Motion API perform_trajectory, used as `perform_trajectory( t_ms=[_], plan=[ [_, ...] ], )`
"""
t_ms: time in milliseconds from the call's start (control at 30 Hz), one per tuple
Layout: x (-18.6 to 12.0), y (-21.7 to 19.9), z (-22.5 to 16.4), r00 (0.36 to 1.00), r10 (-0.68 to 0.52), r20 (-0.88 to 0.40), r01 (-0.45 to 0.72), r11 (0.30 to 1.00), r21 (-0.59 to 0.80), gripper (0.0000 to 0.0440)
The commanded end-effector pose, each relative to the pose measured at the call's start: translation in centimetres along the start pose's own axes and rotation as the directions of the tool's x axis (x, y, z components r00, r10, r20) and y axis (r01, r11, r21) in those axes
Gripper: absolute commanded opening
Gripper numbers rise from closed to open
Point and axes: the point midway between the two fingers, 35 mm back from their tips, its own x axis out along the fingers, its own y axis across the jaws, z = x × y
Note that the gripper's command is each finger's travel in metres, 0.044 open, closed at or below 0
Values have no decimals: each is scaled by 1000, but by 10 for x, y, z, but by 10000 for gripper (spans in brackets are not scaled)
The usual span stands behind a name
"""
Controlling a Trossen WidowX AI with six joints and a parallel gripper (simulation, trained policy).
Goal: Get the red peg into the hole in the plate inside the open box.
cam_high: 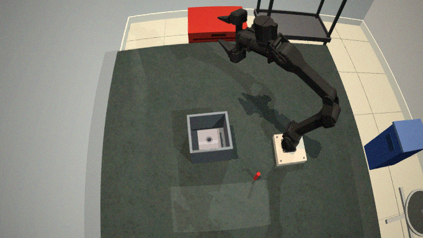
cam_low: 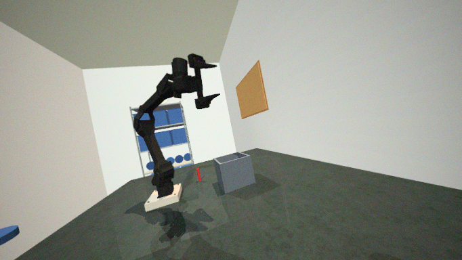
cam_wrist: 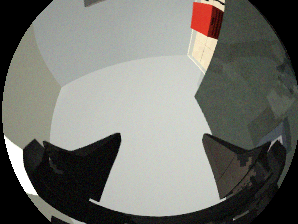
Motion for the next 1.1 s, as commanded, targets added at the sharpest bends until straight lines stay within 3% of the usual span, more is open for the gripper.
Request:
perform_trajectory(
  t_ms=[0,533,1067],
  plan=[
    [-3,-12,-16,998,-37,-52,38,999,24,440],
    [-37,-73,-96,921,-233,-313,268,961,73,440],
    [-90,-146,-155,726,-474,-499,521,852,-50,440]
  ],
)
